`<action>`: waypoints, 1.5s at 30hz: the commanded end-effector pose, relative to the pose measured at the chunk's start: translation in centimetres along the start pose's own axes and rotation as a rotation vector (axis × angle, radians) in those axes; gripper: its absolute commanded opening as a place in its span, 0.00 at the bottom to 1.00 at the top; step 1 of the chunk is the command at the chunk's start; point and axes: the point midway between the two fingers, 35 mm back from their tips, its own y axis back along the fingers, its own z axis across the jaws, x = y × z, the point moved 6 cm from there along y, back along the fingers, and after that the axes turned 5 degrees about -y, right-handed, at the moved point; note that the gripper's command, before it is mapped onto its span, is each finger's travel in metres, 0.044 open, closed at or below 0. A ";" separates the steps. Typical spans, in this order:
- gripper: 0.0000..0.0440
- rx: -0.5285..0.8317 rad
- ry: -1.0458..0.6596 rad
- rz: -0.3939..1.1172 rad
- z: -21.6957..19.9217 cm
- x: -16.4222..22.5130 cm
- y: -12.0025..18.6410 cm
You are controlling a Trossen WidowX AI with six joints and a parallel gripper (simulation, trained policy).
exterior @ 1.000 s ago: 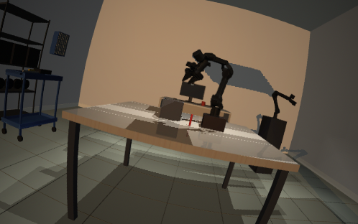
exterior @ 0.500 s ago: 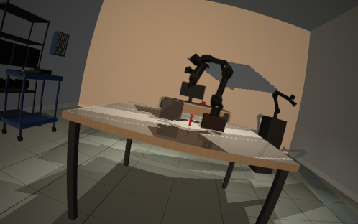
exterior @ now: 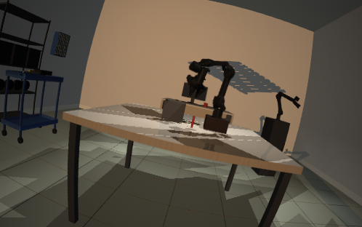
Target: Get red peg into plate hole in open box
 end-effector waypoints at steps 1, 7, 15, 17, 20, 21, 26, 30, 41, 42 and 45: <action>1.00 0.072 -0.146 0.050 -0.9 0.6 -1.5; 1.00 0.156 -0.327 0.092 -1.9 1.3 -3.1; 1.00 0.254 -0.488 0.109 -3.0 2.2 -5.1; 1.00 0.273 -0.513 0.109 -3.2 2.3 -5.5; 0.99 0.297 -0.542 0.105 -3.5 2.5 -6.2; 0.99 0.304 -0.550 0.104 -3.5 2.6 -6.5; 0.99 0.333 -0.581 0.091 -3.9 2.7 -7.9; 0.98 0.345 -0.601 0.077 -4.2 2.8 -9.2; 0.96 0.337 -0.651 0.048 -4.8 2.9 -12.6; 0.96 0.335 -0.656 0.045 -4.8 2.9 -12.9; 0.96 0.329 -0.674 0.036 -5.1 3.0 -13.8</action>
